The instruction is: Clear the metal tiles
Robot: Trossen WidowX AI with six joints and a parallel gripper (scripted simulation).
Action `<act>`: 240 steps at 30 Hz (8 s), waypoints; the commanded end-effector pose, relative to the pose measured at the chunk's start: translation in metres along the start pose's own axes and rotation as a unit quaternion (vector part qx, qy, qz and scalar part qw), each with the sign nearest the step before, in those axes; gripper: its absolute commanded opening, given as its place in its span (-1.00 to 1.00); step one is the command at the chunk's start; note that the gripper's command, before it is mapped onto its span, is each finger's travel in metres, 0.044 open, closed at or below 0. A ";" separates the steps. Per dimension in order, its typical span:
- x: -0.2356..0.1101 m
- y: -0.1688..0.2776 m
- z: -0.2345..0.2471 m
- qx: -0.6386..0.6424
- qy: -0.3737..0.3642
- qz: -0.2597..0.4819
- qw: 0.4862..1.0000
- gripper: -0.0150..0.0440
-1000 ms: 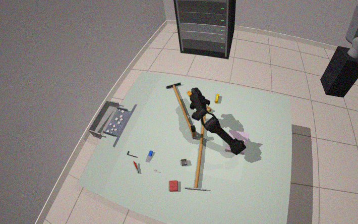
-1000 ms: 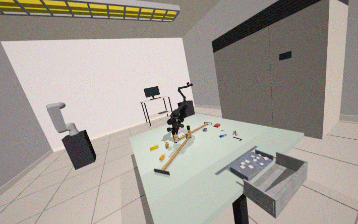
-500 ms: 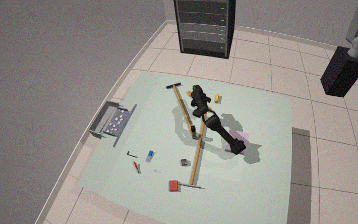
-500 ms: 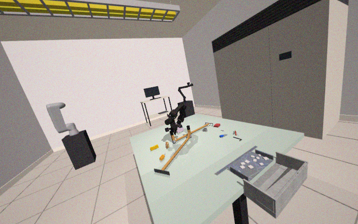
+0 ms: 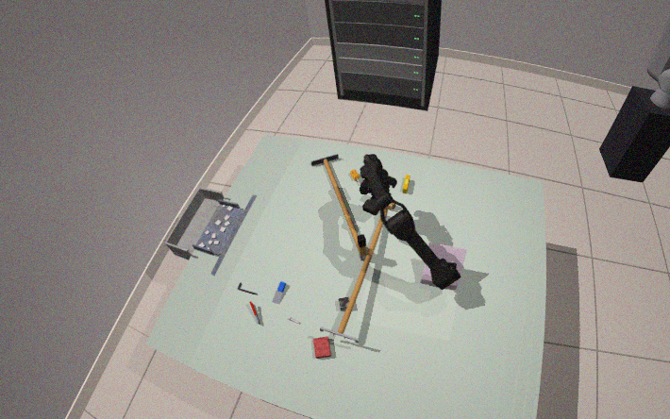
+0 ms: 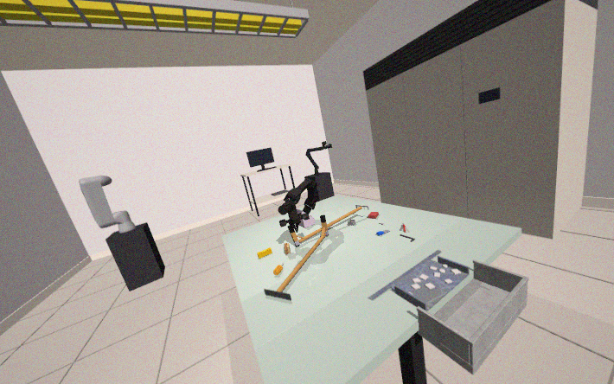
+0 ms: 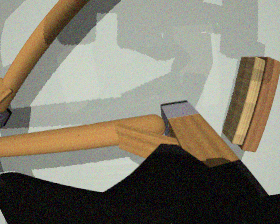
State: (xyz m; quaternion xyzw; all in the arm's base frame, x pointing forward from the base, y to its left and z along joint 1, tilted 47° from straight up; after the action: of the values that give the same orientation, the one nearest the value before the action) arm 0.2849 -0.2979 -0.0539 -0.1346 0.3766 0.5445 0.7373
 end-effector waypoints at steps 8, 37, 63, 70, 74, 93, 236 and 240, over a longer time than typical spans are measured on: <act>0.005 0.001 -0.028 0.003 0.007 0.005 1.000 -0.49; 0.009 0.004 -0.075 0.008 0.009 0.004 1.000 -0.49; -0.018 0.007 -0.087 0.012 -0.001 0.004 1.000 -0.49; -0.024 -0.004 -0.078 0.030 0.013 -0.020 0.999 -0.49; -0.030 -0.017 -0.067 0.050 0.025 -0.048 0.997 -0.49; -0.058 -0.074 0.000 0.124 0.027 -0.183 0.975 -0.49; 0.095 -0.119 0.054 0.147 0.008 -0.197 0.969 -0.49; 0.096 -0.121 0.058 0.147 0.008 -0.197 0.969 -0.49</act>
State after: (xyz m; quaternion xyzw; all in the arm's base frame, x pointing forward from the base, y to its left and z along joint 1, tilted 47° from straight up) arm 0.4246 -0.2435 -0.1091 -0.0998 0.4245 0.3250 0.8392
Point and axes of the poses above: the point midway between the two fingers, 35 mm back from their tips, its own x axis out along the fingers, its own z axis across the jaws, y = z × x, the point moved 10 cm from there along -x, back along the fingers, and after that the axes turned 6 degrees about x, right-handed, at the moved point
